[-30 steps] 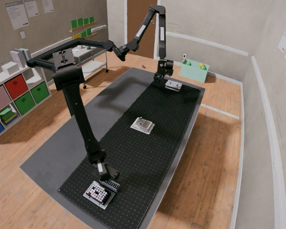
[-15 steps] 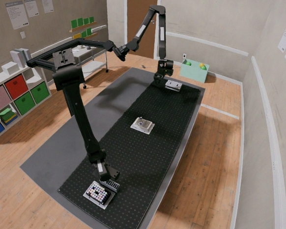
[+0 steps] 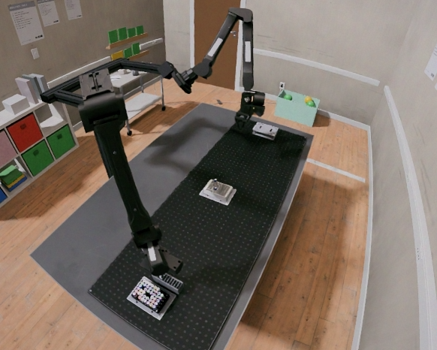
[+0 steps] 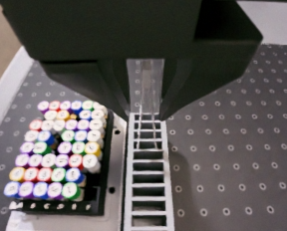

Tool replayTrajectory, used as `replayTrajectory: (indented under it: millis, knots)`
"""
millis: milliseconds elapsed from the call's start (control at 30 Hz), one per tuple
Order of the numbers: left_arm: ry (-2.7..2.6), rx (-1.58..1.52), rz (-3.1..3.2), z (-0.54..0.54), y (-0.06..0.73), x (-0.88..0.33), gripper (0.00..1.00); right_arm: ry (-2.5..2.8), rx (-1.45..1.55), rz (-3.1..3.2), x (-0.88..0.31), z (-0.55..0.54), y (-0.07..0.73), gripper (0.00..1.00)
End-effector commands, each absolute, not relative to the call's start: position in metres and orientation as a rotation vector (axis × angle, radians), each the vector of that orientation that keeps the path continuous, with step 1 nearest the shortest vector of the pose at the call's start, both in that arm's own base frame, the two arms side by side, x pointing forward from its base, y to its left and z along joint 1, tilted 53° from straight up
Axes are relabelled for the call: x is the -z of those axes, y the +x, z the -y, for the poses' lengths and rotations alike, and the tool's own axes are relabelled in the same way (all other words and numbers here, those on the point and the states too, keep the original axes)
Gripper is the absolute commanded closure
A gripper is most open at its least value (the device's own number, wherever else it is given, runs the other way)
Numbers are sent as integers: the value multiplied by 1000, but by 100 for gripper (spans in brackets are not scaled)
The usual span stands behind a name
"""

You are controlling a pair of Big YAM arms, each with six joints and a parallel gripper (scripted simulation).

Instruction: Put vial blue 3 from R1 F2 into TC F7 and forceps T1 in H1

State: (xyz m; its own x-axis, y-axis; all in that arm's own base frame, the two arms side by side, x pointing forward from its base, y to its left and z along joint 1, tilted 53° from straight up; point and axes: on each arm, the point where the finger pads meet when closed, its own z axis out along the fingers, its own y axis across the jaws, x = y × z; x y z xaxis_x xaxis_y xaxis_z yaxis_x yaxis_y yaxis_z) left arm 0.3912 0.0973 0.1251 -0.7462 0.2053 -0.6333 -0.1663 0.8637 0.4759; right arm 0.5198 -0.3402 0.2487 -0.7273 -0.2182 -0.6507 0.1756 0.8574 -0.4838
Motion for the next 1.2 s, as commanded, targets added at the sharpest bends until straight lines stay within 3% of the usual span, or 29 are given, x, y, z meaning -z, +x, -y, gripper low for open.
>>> replayTrajectory:
  millis: [0,1167]
  knots:
    - [33,-675,-2304,-97,393,-129,0,-34,682,-2301,-246,341,513,76]
    - [33,-675,-2304,-97,393,-129,0,-39,681,-2283,-284,309,483,76]
